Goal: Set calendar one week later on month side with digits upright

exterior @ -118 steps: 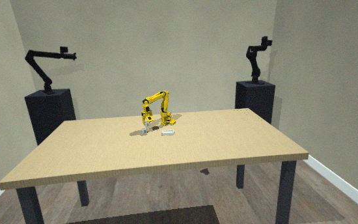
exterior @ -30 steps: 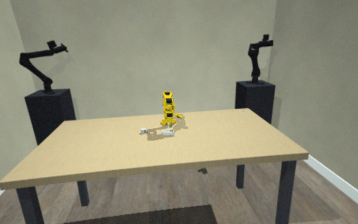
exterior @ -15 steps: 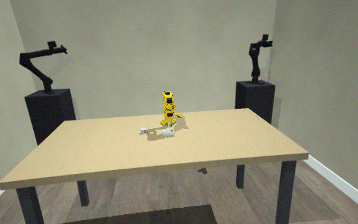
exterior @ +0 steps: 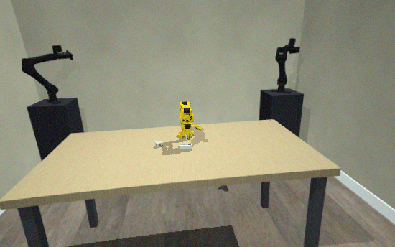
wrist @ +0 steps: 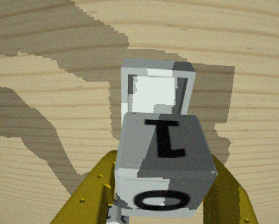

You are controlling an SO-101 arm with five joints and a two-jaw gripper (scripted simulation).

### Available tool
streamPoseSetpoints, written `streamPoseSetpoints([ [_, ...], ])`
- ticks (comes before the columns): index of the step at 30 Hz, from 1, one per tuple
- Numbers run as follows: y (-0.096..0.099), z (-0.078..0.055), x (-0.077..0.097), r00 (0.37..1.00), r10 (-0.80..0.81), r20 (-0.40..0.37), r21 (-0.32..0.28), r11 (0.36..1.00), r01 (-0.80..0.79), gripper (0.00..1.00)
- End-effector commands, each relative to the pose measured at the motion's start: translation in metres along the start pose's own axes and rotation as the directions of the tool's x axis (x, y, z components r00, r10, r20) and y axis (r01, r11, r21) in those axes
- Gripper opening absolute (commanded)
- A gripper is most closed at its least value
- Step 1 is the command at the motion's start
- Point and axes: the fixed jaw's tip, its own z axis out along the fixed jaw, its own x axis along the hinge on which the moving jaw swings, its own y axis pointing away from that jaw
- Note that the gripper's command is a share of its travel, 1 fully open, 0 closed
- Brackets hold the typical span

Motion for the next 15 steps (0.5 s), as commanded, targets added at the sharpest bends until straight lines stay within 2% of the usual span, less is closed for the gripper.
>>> streamPoseSetpoints([
  [1, -0.0058, -0.0080, -0.0019, 1.000, 0.001, 0.006, 0.053, 0.999, -0.002, 0.00],
  [15, -0.0065, -0.0080, -0.0016, 1.000, 0.005, 0.006, 0.053, 0.999, -0.005, 0.00],
])
